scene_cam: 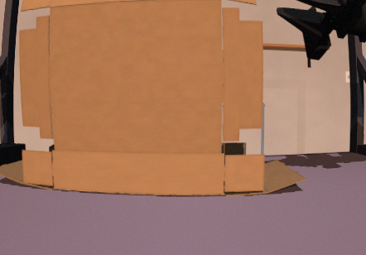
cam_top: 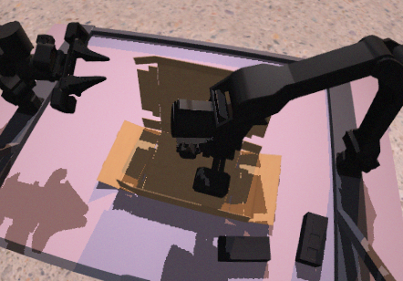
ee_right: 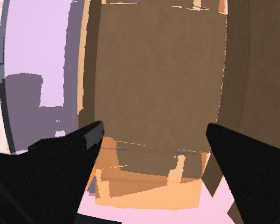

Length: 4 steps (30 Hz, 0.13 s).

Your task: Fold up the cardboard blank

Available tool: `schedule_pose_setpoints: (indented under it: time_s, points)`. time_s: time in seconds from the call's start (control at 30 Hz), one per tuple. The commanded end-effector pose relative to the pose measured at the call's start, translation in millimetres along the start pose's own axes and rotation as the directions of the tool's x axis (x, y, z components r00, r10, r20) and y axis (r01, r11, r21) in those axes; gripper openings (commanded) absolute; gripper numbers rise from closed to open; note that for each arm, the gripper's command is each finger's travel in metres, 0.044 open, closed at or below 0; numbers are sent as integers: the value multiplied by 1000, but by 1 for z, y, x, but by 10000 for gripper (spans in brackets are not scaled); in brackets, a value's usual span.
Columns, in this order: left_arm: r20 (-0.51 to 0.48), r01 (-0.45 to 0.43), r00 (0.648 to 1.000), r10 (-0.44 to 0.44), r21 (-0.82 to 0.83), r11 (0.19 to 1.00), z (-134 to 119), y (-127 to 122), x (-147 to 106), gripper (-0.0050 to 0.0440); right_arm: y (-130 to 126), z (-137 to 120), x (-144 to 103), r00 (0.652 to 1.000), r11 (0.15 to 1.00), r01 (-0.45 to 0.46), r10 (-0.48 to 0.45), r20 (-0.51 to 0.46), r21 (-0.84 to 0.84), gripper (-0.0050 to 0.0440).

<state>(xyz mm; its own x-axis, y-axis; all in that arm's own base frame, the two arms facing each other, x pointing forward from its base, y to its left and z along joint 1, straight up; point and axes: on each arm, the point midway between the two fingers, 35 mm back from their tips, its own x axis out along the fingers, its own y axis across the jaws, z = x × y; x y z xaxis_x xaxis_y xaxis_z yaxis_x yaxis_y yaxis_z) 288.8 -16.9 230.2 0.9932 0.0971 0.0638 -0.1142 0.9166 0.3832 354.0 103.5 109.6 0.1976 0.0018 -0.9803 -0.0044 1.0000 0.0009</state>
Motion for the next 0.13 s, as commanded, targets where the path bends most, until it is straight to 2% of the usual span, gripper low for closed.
schedule_pose_setpoints:
  time_s: [0.0, 0.1]
  points:
    - [13, -9, 1000, 9, -3, 1000, 6, 3, 0, 280, 1, 6, -11, 1000, 1000, -9, 9, 29, 2, 439]
    - [13, -9, 1000, 9, -3, 1000, 6, 3, 0, 280, 1, 6, -11, 1000, 1000, -9, 9, 29, 2, 439]
